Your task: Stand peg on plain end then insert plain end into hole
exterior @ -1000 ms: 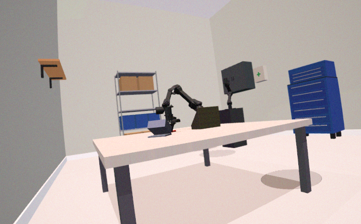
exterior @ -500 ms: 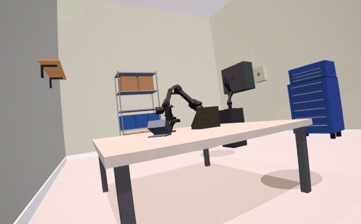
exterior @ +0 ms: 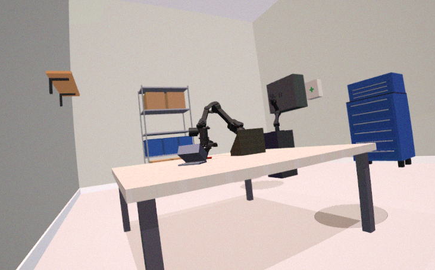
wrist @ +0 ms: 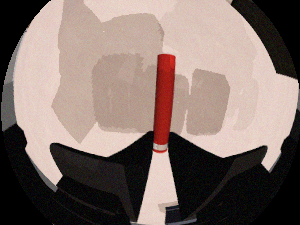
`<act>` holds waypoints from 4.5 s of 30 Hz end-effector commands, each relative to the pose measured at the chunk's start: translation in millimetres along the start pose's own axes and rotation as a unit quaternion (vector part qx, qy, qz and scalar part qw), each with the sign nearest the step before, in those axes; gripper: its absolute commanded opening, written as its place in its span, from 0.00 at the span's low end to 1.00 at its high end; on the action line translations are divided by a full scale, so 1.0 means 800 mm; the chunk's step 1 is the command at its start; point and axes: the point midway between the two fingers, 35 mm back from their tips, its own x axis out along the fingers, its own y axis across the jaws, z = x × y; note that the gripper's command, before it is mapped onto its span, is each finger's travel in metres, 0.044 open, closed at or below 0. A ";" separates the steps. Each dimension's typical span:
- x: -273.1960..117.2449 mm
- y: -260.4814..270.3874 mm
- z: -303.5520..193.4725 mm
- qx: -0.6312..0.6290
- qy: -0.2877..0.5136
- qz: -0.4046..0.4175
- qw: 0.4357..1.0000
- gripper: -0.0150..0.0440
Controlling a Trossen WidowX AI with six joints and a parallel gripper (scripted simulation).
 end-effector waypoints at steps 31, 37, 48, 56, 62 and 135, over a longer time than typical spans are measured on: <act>-0.023 -0.001 0.017 -0.002 0.149 -0.001 0.989 0.34; -0.026 -0.001 0.020 -0.002 0.175 -0.001 0.985 0.34; -0.032 -0.001 0.027 -0.002 0.221 -0.001 0.975 0.34; -0.036 -0.001 0.033 -0.002 0.255 -0.001 0.967 0.34; -0.038 -0.001 0.037 -0.002 0.280 -0.001 0.960 0.34; -0.050 -0.002 0.096 -0.004 0.564 -0.002 0.826 0.34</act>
